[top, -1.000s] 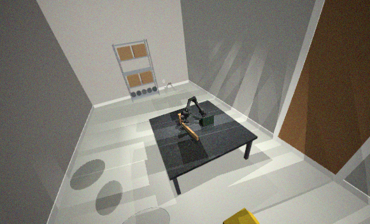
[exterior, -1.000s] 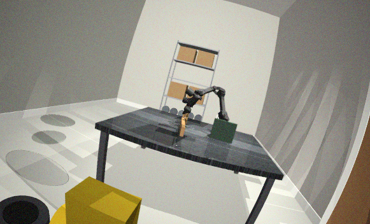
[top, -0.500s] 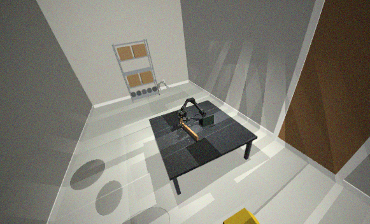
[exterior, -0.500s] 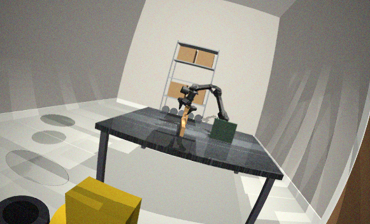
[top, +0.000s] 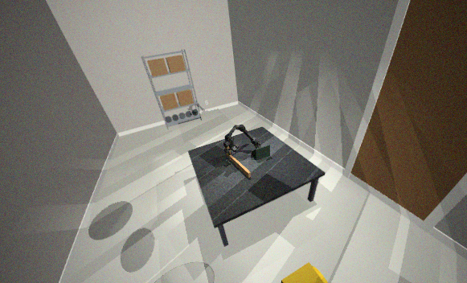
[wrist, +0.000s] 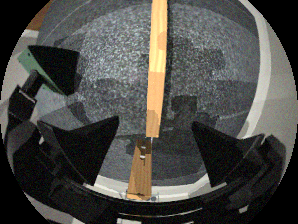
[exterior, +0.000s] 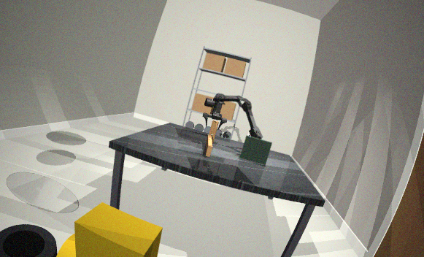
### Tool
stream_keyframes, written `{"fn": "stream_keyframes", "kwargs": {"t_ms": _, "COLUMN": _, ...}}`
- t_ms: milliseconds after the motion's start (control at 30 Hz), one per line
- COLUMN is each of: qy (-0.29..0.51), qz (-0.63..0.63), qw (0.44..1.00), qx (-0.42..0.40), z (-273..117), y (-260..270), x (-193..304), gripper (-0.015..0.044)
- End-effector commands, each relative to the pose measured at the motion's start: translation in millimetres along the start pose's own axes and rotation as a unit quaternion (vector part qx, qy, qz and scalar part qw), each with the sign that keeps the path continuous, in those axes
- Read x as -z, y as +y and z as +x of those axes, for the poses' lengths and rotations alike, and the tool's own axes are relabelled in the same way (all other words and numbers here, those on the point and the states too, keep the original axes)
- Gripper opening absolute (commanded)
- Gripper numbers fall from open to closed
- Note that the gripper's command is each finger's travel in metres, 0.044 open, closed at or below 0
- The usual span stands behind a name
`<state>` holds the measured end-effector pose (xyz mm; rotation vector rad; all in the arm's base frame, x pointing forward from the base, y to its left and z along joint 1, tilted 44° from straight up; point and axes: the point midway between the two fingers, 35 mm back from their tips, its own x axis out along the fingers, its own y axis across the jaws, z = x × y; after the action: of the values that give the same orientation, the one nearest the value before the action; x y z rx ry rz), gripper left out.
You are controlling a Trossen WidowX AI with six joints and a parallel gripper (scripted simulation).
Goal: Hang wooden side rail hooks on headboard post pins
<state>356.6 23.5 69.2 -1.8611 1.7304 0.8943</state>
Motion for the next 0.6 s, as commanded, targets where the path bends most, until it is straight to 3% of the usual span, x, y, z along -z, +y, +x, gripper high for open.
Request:
{"fn": "stream_keyframes", "kwargs": {"t_ms": 0, "qy": -0.005, "qz": -0.01, "qw": 1.0, "qx": -0.004, "z": 0.7, "y": -0.5, "x": -0.3, "gripper": 0.044}}
{"fn": "stream_keyframes", "kwargs": {"t_ms": 133, "qy": -0.005, "qz": -0.009, "qw": 1.0, "qx": -0.004, "z": 31.8, "y": -0.3, "x": -0.4, "gripper": 0.044}}
{"fn": "stream_keyframes", "kwargs": {"t_ms": 567, "qy": -0.004, "qz": -0.009, "qw": 1.0, "qx": -0.004, "z": 49.8, "y": -0.1, "x": -0.4, "gripper": 0.044}}
